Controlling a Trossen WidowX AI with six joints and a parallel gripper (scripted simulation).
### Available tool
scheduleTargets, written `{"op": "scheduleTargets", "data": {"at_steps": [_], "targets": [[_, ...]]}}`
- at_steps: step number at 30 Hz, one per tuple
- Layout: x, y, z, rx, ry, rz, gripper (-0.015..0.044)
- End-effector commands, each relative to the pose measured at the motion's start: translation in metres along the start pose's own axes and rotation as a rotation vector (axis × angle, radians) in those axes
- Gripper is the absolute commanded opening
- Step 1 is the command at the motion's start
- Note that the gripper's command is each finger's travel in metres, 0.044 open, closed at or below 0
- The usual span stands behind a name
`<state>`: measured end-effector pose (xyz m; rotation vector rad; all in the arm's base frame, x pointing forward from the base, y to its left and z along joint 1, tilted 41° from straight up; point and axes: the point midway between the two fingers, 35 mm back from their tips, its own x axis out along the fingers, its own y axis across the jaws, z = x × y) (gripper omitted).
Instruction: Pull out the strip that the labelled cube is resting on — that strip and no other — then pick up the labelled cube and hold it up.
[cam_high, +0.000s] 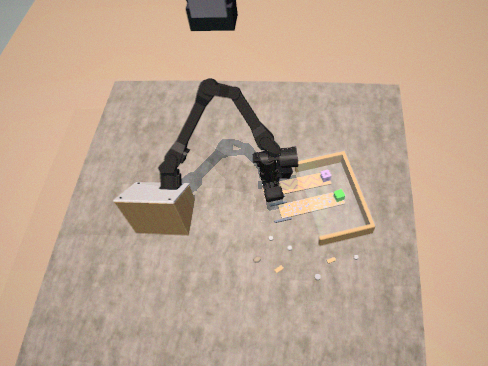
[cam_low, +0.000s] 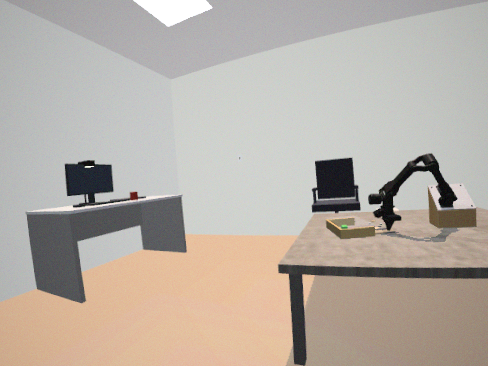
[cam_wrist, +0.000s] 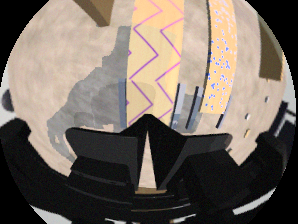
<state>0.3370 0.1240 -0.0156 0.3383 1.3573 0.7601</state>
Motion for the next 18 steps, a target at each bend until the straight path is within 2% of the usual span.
{"op": "scheduleTargets", "data": {"at_steps": [1,18], "targets": [[0.003,-0.001,-0.013,0.006,0.016,0.001,0.0000],[0.004,-0.001,-0.039,0.007,0.017,0.001,0.0000]]}}
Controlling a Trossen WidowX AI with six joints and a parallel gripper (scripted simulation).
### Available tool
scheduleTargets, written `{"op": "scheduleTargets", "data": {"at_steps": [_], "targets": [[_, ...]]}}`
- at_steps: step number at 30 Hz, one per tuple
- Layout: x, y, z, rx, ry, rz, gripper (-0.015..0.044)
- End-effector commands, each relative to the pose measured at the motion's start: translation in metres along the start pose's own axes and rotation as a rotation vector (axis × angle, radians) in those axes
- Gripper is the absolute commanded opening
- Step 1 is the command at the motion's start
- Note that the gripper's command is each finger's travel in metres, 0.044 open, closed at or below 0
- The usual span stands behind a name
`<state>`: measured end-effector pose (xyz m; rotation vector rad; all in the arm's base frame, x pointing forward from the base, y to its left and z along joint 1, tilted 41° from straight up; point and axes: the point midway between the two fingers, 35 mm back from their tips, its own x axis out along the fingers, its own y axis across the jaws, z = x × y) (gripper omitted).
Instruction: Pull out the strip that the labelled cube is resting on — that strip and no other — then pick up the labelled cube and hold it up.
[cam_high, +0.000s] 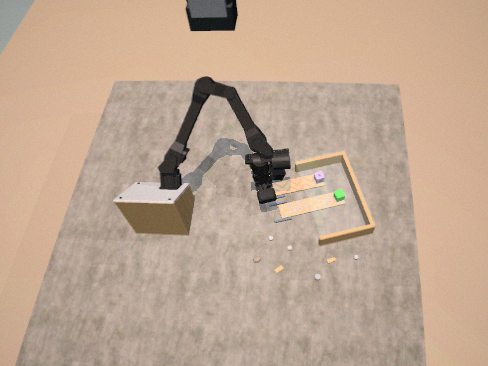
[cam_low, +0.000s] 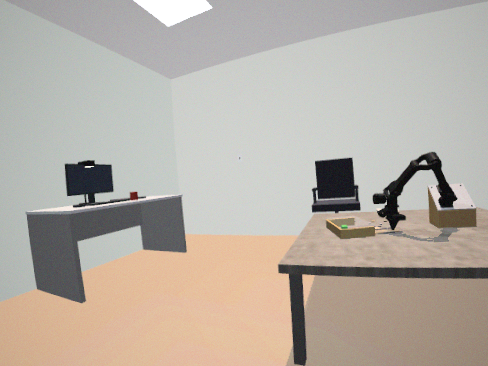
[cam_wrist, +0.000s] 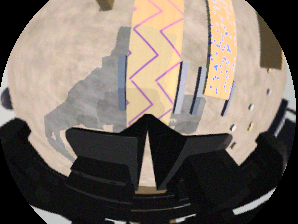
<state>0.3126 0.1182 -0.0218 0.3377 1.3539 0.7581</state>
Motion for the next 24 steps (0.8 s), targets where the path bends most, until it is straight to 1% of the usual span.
{"op": "scheduleTargets", "data": {"at_steps": [1,24], "targets": [[0.004,0.000,-0.015,0.008,0.020,0.003,0.0000],[0.003,-0.001,-0.049,0.009,0.022,0.003,0.0000]]}}
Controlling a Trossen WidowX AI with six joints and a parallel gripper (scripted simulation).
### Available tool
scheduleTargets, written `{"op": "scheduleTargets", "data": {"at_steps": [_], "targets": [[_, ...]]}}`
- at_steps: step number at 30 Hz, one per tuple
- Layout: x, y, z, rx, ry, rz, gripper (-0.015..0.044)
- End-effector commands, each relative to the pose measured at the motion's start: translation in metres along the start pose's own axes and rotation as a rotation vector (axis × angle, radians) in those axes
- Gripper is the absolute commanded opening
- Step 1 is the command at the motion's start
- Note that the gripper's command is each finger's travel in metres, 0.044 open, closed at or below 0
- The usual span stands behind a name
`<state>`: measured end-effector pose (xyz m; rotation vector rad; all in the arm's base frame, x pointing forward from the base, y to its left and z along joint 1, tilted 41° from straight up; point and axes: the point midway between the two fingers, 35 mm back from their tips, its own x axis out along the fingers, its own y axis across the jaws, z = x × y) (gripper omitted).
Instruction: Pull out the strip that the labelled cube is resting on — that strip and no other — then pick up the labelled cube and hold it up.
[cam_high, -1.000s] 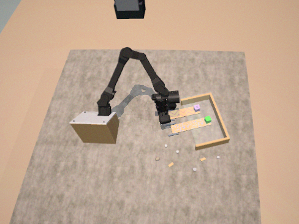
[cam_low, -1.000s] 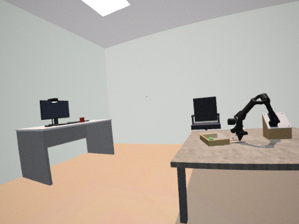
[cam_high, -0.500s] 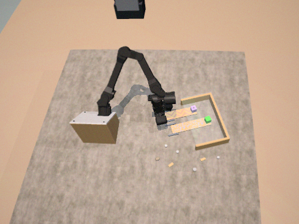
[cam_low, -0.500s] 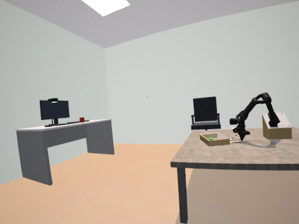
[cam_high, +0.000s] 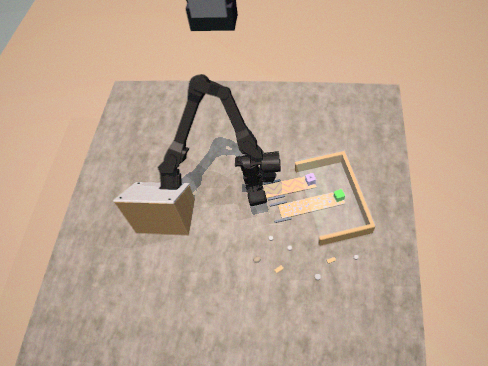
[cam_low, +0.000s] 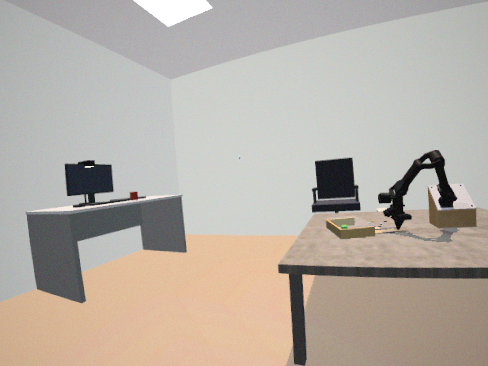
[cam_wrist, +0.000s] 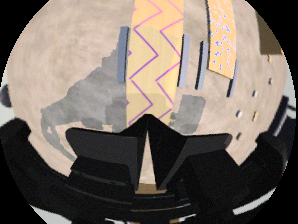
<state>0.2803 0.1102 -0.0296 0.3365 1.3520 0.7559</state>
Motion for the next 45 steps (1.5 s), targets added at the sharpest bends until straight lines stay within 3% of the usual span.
{"op": "scheduleTargets", "data": {"at_steps": [1,45], "targets": [[0.004,0.001,-0.016,0.009,0.024,0.005,0.0000],[0.003,0.000,-0.075,0.012,0.027,0.005,0.0000]]}}
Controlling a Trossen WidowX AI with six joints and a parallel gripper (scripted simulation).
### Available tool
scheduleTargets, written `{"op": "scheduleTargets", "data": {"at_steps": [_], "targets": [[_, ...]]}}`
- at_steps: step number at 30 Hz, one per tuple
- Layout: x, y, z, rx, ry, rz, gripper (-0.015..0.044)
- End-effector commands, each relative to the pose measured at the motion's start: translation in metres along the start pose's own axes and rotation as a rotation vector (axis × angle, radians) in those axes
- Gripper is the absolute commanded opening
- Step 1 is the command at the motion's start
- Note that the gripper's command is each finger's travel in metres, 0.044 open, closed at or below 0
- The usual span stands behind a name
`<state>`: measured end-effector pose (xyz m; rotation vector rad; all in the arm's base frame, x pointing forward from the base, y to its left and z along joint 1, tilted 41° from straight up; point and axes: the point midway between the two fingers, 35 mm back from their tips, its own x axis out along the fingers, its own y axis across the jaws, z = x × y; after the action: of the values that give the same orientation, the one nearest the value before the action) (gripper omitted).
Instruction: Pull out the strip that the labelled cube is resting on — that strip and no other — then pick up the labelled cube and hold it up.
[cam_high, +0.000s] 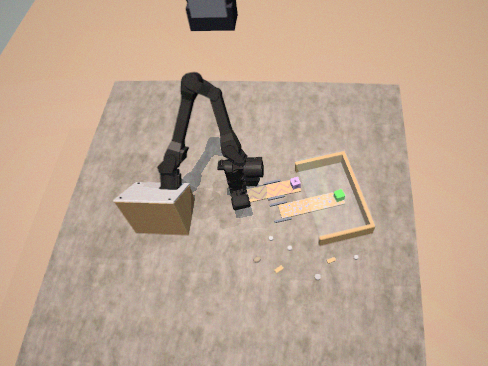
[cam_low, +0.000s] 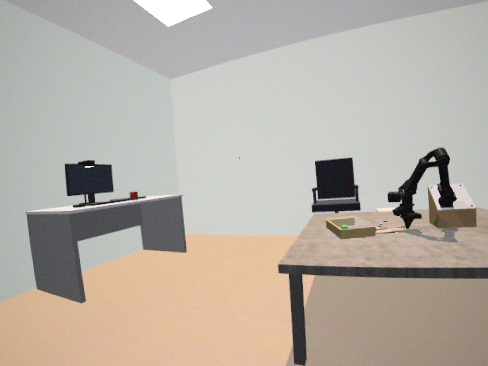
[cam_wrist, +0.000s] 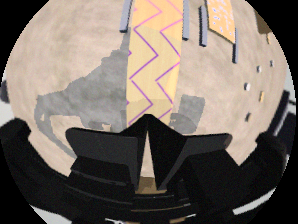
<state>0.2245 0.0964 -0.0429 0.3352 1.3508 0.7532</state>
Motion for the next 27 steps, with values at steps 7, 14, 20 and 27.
{"op": "scheduleTargets", "data": {"at_steps": [7,14,20,27], "targets": [[0.003,0.002,-0.024,0.012,0.029,0.007,0.0000],[0.003,0.002,-0.032,0.012,0.029,0.007,0.0000],[0.003,0.002,-0.038,0.012,0.029,0.007,0.0000],[0.003,0.002,-0.039,0.012,0.029,0.007,0.0000]]}}
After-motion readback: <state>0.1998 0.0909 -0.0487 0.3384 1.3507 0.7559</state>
